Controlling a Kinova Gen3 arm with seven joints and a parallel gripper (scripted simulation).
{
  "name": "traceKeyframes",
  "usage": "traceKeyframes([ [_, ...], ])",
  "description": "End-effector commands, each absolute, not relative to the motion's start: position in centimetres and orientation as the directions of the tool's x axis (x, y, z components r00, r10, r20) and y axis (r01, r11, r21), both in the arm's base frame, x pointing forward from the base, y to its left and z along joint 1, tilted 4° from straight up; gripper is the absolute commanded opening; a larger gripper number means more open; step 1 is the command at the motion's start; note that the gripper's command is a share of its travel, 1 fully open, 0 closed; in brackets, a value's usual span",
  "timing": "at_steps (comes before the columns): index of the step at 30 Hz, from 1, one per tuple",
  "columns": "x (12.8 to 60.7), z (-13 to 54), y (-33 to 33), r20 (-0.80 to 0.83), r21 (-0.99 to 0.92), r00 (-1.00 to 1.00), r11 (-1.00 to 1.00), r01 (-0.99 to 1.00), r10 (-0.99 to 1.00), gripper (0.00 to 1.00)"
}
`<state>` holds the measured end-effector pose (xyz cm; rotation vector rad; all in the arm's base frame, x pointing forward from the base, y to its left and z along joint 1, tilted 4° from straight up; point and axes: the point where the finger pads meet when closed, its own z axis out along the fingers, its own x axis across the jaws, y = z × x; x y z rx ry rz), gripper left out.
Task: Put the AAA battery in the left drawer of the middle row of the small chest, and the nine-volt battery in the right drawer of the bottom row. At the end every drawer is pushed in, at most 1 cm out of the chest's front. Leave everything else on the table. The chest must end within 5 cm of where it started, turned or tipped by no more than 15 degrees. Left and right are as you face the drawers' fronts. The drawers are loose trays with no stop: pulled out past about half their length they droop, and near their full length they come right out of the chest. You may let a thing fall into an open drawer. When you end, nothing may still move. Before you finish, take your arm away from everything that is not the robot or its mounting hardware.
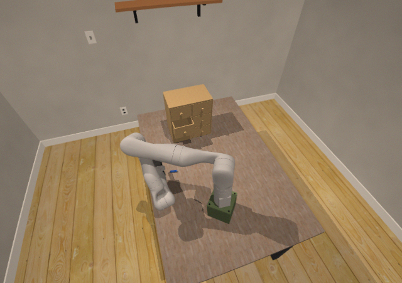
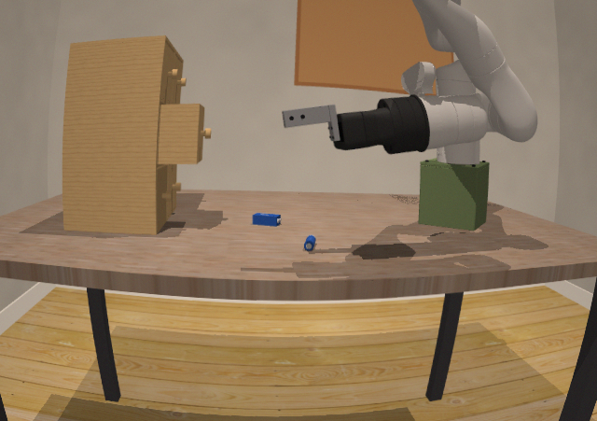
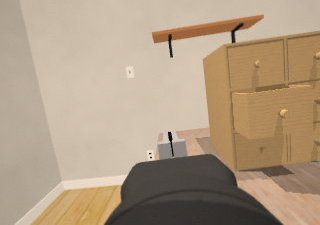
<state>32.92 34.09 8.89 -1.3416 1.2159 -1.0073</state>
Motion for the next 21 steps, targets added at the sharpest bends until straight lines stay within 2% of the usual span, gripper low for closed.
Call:
traceKeyframes([
  [1, 32.93, 8.97, 34.11, -0.05, -0.99, 0.14, 0.031, -0.135, -0.989, 0.0],
  [21, 33.1, 8.92, 33.74, -0.05, -0.99, 0.14, 0.031, -0.135, -0.989, 0.0],
])
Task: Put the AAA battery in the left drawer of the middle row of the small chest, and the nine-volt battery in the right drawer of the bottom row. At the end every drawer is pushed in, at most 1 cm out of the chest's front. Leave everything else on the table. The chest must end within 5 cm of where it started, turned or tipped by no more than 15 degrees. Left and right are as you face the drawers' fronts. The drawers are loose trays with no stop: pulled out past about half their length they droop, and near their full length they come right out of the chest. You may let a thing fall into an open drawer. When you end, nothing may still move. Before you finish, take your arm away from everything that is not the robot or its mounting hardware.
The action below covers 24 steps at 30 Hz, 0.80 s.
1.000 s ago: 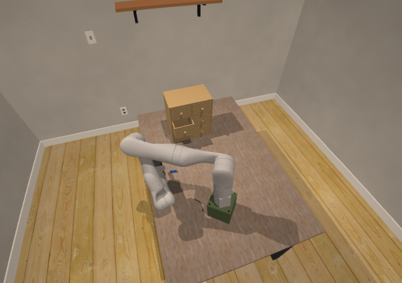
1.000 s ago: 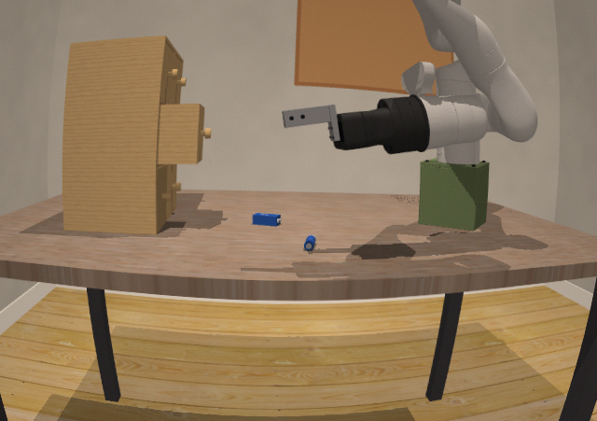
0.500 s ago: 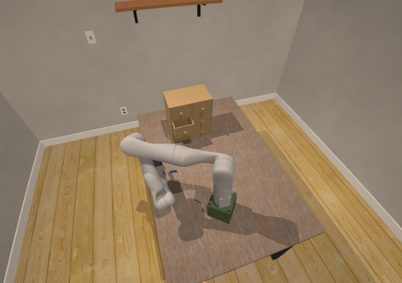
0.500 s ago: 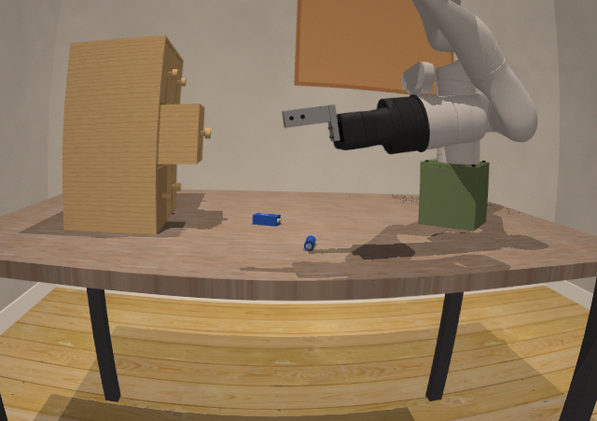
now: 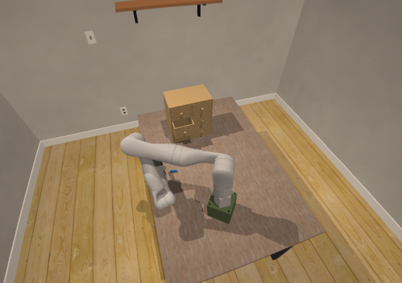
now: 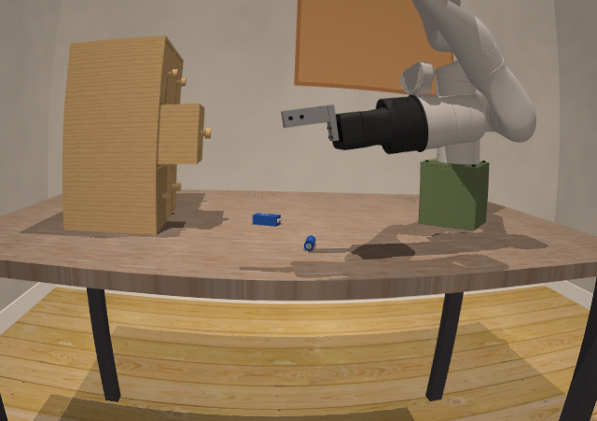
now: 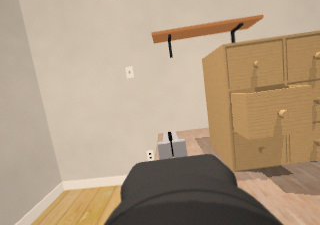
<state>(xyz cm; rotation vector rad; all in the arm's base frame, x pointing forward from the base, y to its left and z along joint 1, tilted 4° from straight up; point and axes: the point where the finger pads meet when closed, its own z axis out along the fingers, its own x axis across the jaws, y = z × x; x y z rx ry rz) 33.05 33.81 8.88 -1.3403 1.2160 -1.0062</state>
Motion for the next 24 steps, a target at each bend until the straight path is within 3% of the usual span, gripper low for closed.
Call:
traceKeyframes([
  [1, 33.1, 8.9, 33.7, -0.05, -0.99, 0.14, 0.031, -0.135, -0.989, 0.0],
  [24, 33.9, 8.7, 32.0, -0.05, -0.99, 0.14, 0.031, -0.135, -0.989, 0.0],
])
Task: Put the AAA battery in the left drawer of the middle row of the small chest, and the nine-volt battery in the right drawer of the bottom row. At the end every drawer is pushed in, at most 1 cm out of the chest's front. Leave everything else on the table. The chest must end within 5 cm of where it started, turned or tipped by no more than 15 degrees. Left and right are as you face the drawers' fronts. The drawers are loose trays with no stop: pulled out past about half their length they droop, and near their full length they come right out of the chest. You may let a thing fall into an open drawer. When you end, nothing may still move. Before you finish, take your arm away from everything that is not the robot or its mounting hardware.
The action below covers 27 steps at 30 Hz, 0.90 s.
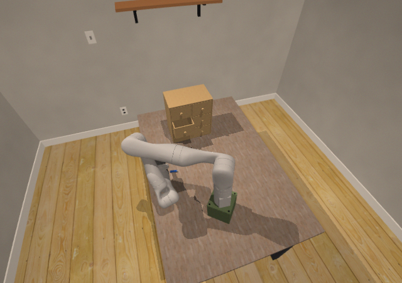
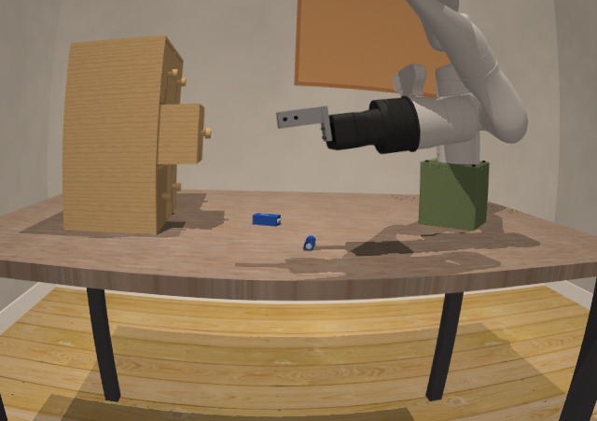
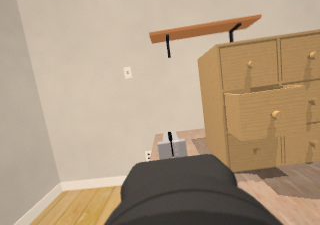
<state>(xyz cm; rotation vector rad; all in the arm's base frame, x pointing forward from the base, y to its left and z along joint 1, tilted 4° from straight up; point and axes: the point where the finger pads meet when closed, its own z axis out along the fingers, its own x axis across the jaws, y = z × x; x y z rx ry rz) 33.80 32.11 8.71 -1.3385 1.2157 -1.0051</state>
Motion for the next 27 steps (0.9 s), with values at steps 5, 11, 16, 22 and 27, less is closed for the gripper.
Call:
traceKeyframes([
  [5, 34.1, 8.6, 31.3, -0.05, -0.99, 0.14, 0.031, -0.135, -0.989, 0.0],
  [11, 34.6, 8.5, 30.4, -0.05, -0.99, 0.14, 0.031, -0.135, -0.989, 0.0],
  [16, 34.9, 8.4, 29.7, -0.05, -0.99, 0.14, 0.031, -0.135, -0.989, 0.0],
  [22, 35.3, 8.3, 28.7, -0.05, -0.99, 0.14, 0.031, -0.135, -0.989, 0.0],
  [27, 35.7, 8.2, 27.8, -0.05, -0.99, 0.14, 0.031, -0.135, -0.989, 0.0],
])
